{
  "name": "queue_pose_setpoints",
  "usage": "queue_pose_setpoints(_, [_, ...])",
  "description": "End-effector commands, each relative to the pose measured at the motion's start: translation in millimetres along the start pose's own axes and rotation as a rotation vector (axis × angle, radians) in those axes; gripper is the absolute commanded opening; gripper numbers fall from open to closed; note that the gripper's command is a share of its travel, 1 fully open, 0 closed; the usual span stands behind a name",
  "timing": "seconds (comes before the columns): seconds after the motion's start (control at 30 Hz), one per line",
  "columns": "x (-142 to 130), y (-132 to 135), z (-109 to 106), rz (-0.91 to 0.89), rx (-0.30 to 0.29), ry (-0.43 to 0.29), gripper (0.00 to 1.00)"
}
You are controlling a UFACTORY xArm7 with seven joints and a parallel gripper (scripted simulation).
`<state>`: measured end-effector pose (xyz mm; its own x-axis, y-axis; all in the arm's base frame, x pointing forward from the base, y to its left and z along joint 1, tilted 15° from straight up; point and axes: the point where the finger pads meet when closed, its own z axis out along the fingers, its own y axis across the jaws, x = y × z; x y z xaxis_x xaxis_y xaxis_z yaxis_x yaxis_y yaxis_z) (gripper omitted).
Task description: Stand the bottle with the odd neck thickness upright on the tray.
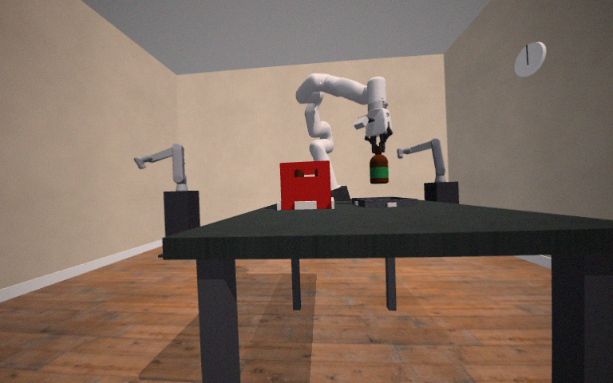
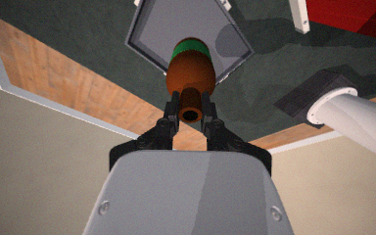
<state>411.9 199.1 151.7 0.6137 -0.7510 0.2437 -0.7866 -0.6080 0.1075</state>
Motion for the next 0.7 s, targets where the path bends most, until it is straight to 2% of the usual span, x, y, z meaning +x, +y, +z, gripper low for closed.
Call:
queue_pose_setpoints(0.0, [0,-2,10,0.0,0.006,0.0,0.0])
queue_pose_setpoints(0.67, [0,-2,47,0.0,0.006,0.0,0.0])
